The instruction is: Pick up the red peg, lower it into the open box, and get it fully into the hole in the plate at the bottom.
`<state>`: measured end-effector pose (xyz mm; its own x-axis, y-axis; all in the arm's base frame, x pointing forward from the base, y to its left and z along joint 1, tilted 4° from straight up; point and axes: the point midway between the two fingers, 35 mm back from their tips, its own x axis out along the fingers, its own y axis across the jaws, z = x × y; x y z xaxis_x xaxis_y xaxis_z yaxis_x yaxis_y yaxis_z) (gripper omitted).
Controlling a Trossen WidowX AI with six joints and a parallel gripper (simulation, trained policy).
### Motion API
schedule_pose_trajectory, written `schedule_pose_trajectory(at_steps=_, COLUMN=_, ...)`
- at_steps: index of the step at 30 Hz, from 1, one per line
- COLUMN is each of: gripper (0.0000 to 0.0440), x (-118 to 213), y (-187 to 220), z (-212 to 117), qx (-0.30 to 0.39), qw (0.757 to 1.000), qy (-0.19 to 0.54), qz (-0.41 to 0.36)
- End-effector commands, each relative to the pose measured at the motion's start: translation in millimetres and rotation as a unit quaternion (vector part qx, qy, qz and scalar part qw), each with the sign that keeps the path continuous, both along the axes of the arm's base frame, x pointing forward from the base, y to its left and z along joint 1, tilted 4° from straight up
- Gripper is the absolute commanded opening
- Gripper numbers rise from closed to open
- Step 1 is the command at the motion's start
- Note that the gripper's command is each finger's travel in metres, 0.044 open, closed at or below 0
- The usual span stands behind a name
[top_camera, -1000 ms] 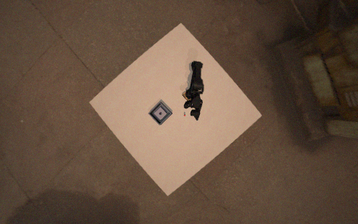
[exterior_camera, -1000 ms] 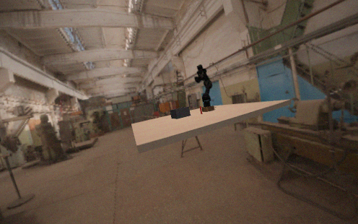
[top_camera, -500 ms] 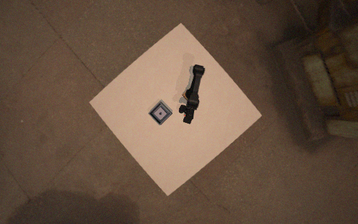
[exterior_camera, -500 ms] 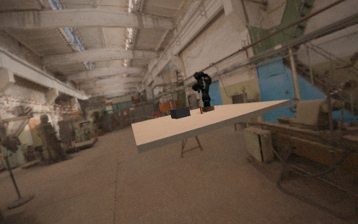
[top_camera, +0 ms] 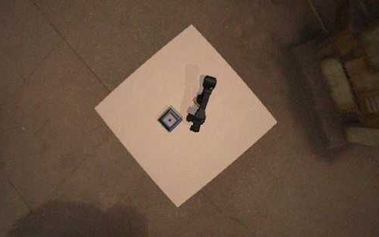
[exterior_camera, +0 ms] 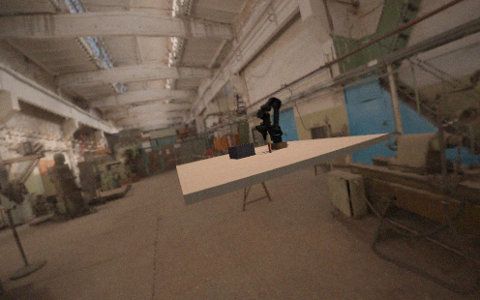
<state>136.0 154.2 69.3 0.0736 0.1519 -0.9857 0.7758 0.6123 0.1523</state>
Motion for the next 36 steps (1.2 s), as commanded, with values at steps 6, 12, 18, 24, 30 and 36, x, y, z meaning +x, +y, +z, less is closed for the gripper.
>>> schedule_pose_trajectory(at_steps=6, gripper=0.0440, x=4.2, y=-2.6, z=-42.3, qx=-0.014, qw=1.000, qy=-0.002, qz=-0.005)
schedule_pose_trajectory(at_steps=12, gripper=0.0438, x=4.0, y=-2.3, z=-63.2, qx=-0.008, qw=1.000, qy=-0.006, qz=-0.015)
schedule_pose_trajectory(at_steps=18, gripper=0.0330, x=1.0, y=-2.8, z=-74.2, qx=-0.006, qw=0.999, qy=0.005, qz=-0.031)
schedule_pose_trajectory(at_steps=24, gripper=0.0176, x=1.1, y=-1.1, z=-73.7, qx=0.001, qw=0.999, qy=0.023, qz=-0.031)
schedule_pose_trajectory(at_steps=30, gripper=0.0023, x=2.2, y=-1.3, z=-73.1, qx=0.005, qw=0.999, qy=0.041, qz=-0.029)
schedule_pose_trajectory(at_steps=36, gripper=0.0000, x=16.1, y=1.1, z=-58.7, qx=0.003, qw=1.000, qy=0.014, qz=-0.015)
